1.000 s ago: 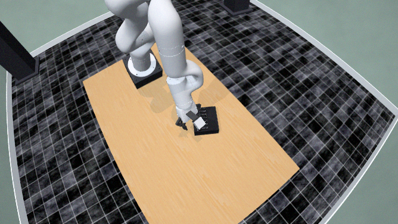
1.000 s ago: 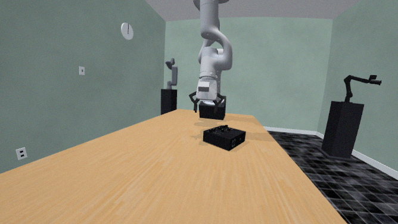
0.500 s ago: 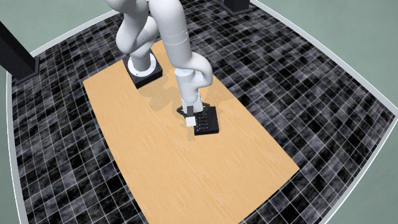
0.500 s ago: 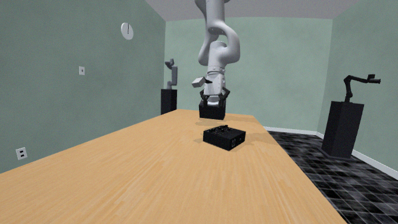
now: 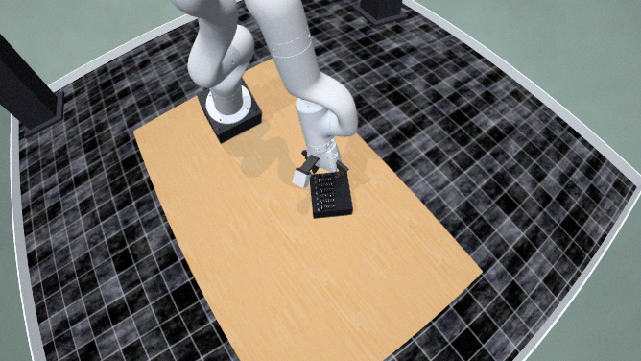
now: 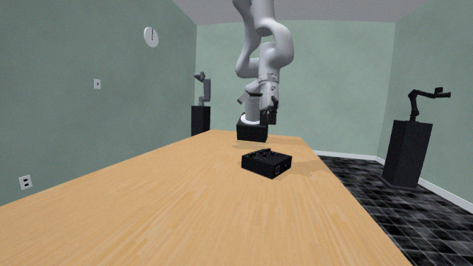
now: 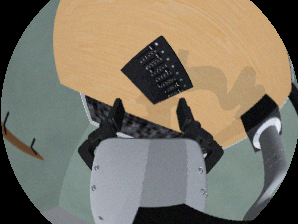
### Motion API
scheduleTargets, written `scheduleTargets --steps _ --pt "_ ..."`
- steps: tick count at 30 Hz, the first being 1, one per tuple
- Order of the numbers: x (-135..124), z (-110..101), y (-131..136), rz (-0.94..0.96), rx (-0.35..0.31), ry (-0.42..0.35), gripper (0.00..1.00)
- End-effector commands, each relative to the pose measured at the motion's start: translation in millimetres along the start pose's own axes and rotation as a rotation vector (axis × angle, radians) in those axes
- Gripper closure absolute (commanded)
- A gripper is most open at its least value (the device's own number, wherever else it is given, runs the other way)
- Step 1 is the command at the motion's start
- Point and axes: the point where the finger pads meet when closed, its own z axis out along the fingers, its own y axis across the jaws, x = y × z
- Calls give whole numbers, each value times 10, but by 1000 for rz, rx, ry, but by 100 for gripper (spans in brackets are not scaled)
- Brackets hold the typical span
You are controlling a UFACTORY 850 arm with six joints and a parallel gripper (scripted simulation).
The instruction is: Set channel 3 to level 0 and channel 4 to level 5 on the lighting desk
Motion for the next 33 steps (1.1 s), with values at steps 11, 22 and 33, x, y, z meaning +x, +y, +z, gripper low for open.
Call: scheduleTargets --steps 11,22,33 --pt "-116 -44 -61 398 -165 7 0" --pt "-118 -36 -62 403 -165 8 0" --pt "-219 242 -101 586 -161 37 0"
